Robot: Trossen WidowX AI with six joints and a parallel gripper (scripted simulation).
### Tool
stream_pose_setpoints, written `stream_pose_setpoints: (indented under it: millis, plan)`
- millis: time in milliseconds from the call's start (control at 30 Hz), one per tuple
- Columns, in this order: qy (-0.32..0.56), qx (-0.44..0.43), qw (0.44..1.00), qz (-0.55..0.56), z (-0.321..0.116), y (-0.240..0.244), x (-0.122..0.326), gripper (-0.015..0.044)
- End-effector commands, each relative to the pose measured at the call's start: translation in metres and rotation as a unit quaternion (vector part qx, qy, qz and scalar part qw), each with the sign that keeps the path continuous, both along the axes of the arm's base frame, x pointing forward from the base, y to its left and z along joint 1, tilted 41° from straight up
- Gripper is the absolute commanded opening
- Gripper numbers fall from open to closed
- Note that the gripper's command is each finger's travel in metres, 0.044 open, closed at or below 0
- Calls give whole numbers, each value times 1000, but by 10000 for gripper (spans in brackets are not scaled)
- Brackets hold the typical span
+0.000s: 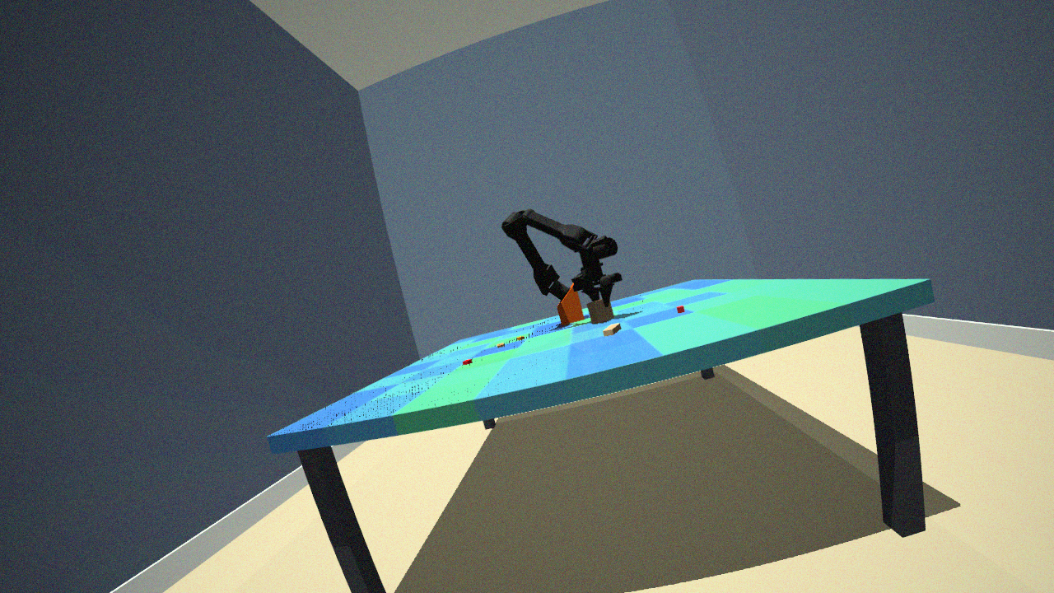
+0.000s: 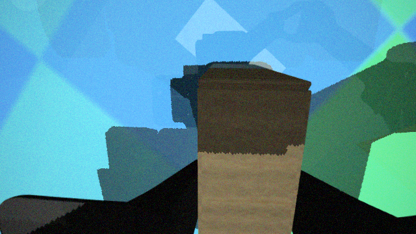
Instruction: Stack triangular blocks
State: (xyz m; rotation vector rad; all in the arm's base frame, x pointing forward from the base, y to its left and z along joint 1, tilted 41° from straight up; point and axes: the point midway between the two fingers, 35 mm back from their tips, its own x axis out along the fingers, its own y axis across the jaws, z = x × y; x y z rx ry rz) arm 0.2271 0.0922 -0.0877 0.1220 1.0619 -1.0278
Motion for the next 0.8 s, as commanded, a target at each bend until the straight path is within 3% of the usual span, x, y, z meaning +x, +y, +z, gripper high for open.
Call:
stream_pose_setpoints:
  millis: [0, 767]
  plan:
    - [0, -1, 1000, 3, 0, 0, 1, 0]
    - [1, -1, 1000, 1, -1, -2, 1, 0]
